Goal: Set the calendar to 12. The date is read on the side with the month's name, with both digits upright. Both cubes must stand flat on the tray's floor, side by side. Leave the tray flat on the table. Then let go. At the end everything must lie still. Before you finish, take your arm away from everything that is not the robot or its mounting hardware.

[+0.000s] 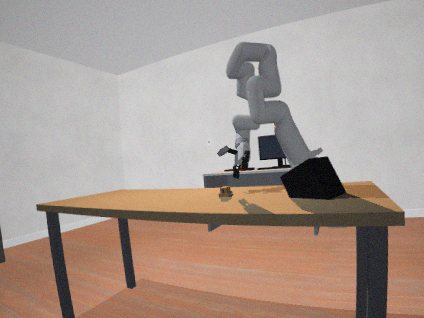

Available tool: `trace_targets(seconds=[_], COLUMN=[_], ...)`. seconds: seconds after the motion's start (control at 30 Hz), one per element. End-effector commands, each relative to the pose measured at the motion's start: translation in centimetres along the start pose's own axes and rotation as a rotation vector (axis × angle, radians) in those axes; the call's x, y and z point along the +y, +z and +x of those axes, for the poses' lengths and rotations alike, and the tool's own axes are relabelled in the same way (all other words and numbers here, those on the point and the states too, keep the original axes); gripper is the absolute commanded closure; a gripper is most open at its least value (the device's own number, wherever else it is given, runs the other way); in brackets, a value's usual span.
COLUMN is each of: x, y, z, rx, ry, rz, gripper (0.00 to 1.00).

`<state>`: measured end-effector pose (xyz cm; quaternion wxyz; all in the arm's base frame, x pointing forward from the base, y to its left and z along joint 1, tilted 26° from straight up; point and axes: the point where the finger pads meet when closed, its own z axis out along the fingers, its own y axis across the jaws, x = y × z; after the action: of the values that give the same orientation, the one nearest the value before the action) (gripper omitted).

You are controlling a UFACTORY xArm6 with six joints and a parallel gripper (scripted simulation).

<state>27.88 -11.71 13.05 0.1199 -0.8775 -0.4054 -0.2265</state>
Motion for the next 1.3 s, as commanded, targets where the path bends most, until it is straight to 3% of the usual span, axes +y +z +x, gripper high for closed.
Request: trace_targets(seconds=[0.0, 0.03, 0.4, 0.53, 0.6, 0.73, 0.9, 1.27], x=[-0.5, -0.8, -0.8, -0.7, -0.4, -0.2, 0.0, 0.0], y=[-0.4, -0.9, -3.1, -3.4, -4.4, -5.3, -5.9, -5.9], z=[0.0, 0.0, 0.6, 0.8, 1.5, 2.4, 3.1, 3.1], rx=[-0.067, -0.137, -0.362, -0.383, -0.458, -0.518, -0.558, -0.558], ry=[-0.05, -0.129, -0.412, -0.441, -0.551, -0.648, -0.716, -0.716], rz=[-0.013, -0.031, -0.136, -0.151, -0.209, -0.266, -0.31, -0.311], gripper=[0.0, 0.0, 0.0, 0.0, 0.0, 0.0, 0.0, 0.0])
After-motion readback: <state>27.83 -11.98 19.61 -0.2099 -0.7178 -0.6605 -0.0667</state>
